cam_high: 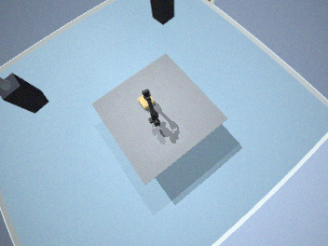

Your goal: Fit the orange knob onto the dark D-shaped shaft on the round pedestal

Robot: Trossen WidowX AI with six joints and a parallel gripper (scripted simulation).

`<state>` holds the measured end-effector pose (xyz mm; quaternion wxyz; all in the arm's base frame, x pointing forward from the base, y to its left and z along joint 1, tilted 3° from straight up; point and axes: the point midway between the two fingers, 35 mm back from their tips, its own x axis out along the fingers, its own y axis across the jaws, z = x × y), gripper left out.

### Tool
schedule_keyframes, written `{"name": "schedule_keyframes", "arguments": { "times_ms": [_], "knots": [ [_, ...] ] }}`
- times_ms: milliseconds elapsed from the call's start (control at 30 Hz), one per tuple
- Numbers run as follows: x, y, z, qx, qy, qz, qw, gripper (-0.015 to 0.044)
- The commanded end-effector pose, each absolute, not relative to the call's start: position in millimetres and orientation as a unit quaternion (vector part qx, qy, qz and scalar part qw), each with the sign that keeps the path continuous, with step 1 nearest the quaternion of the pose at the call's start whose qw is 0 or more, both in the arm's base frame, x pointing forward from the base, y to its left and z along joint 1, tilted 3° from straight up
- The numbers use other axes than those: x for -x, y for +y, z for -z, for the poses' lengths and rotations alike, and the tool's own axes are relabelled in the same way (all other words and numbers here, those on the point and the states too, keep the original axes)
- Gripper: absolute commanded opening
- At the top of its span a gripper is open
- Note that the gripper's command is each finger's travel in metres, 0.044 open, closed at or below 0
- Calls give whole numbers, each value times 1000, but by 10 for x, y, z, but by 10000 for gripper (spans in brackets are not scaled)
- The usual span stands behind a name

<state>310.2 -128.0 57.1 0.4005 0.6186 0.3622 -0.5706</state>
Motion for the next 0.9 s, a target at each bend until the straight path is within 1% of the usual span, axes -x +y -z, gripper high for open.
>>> {"name": "schedule_keyframes", "arguments": {
  "times_ms": [0,767,867],
  "knots": [
    [-3108,-1286,-568,-622,358,571,400,0],
    [-3092,-1273,-601,-622,358,571,400,0],
    [-3092,-1273,-605,-632,342,581,383,0]
  ]
}}
